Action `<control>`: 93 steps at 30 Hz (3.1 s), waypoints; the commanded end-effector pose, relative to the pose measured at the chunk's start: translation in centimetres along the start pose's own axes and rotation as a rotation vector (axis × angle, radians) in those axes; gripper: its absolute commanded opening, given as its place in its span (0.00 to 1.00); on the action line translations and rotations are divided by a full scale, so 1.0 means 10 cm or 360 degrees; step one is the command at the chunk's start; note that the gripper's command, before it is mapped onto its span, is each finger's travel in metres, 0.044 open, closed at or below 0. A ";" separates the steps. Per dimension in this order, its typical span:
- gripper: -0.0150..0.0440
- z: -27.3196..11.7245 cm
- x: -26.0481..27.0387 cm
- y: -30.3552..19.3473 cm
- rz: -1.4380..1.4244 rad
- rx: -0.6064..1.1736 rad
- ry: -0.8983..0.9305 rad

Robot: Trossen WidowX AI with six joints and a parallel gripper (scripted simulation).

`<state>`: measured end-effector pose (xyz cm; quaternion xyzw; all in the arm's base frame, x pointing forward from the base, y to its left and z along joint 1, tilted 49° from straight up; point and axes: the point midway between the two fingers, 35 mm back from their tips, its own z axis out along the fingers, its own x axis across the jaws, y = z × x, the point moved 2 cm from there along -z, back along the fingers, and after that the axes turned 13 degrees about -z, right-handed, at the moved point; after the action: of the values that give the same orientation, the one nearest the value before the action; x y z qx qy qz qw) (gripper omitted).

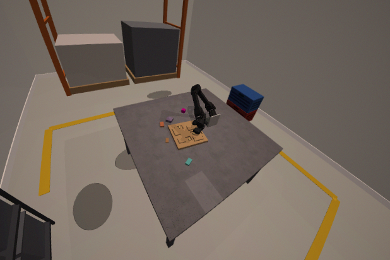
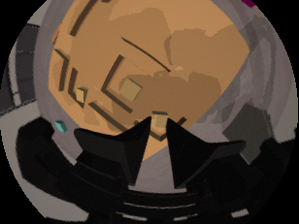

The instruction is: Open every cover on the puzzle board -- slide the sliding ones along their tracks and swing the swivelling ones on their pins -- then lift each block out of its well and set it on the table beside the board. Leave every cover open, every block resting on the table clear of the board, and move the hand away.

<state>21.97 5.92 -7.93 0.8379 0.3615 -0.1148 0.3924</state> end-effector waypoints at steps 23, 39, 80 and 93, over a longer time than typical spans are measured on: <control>0.39 -0.24 0.01 0.00 -0.0004 0.0002 0.0002; 0.39 -0.45 0.00 0.00 -0.0008 0.0000 -0.0001; 0.39 -1.09 0.65 -0.20 -0.0006 0.0006 0.0007; 0.39 -1.12 1.10 -0.42 -0.0003 0.0009 0.0012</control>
<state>25.53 20.72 -7.17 0.8380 0.3654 -0.1129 0.3892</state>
